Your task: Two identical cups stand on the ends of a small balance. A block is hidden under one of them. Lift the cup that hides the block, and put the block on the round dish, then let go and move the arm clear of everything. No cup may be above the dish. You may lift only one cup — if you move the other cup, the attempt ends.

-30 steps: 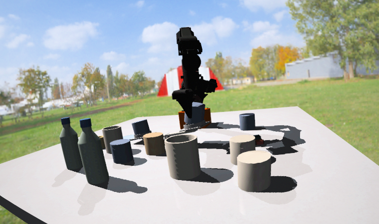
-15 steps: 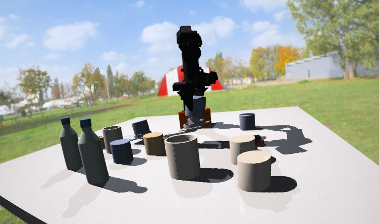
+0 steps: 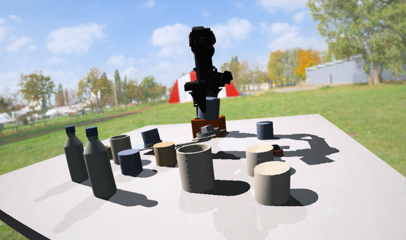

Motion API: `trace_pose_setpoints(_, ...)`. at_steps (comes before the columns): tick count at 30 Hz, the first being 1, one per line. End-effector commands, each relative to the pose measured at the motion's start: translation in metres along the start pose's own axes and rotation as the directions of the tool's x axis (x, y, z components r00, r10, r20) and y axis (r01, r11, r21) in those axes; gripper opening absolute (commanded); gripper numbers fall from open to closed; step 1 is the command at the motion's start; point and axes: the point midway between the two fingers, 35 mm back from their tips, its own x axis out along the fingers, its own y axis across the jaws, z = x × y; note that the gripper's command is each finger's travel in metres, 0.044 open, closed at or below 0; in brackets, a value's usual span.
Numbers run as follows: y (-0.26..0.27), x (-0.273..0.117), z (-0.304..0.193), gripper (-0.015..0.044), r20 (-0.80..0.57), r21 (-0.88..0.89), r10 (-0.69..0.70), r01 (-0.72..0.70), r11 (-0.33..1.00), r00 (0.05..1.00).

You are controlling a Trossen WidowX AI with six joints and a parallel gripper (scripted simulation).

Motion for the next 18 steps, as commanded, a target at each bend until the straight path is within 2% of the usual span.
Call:
trace_pose_setpoints(1, 0.001, -0.010, 0.000, 0.0000, 0.009, -0.004, -0.011, 0.011, 1.000, 1.000)
trace_pose_setpoints(13, 0.003, -0.025, -0.001, 0.0000, 0.009, -0.004, -0.011, 0.011, 1.000, 1.000)
trace_pose_setpoints(18, 0.003, -0.019, -0.002, 0.0000, 0.001, 0.000, -0.002, 0.002, 1.000, 1.000)
